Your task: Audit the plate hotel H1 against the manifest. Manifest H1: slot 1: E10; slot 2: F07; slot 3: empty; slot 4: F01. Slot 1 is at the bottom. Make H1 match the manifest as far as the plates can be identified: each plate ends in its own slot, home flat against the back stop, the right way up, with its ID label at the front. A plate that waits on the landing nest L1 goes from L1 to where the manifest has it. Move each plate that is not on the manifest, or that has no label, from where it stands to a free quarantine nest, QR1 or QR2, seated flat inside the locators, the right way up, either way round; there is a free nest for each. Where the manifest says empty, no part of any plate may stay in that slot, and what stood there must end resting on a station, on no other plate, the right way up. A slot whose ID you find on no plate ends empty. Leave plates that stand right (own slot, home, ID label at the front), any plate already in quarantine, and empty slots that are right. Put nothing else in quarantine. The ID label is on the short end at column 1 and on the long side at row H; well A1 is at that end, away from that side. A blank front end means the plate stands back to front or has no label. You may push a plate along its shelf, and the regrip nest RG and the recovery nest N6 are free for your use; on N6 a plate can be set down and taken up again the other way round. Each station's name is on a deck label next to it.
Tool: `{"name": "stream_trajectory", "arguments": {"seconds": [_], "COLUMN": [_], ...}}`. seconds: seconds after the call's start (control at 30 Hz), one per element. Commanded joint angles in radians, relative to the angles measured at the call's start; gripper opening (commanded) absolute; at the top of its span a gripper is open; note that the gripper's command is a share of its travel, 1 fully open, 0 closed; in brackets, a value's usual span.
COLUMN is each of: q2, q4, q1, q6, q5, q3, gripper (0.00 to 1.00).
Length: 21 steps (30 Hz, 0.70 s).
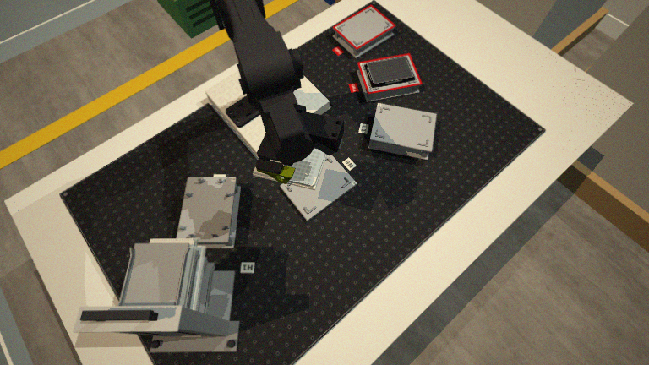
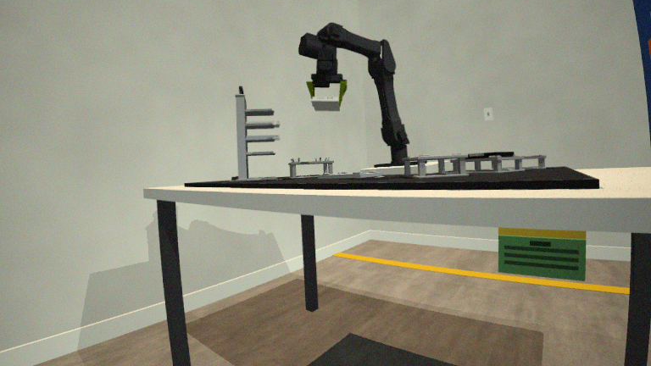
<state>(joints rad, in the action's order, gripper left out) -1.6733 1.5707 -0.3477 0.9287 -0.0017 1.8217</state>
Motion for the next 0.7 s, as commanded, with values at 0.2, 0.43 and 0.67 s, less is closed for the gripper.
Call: {"name": "stream_trajectory", "arguments": {"seconds": [0.2,0.43,0.67], "q2": [0.006,0.006,0.034], "q4": [0.000,0.000,0.000], "q1": [0.000,0.000,0.126], "q6": [0.004,0.004,0.275], "q5": [-0.005,-0.005,0.006], "q3": [0.006,0.006,-0.027], "gripper": [0.86,0.86,0.86]}}
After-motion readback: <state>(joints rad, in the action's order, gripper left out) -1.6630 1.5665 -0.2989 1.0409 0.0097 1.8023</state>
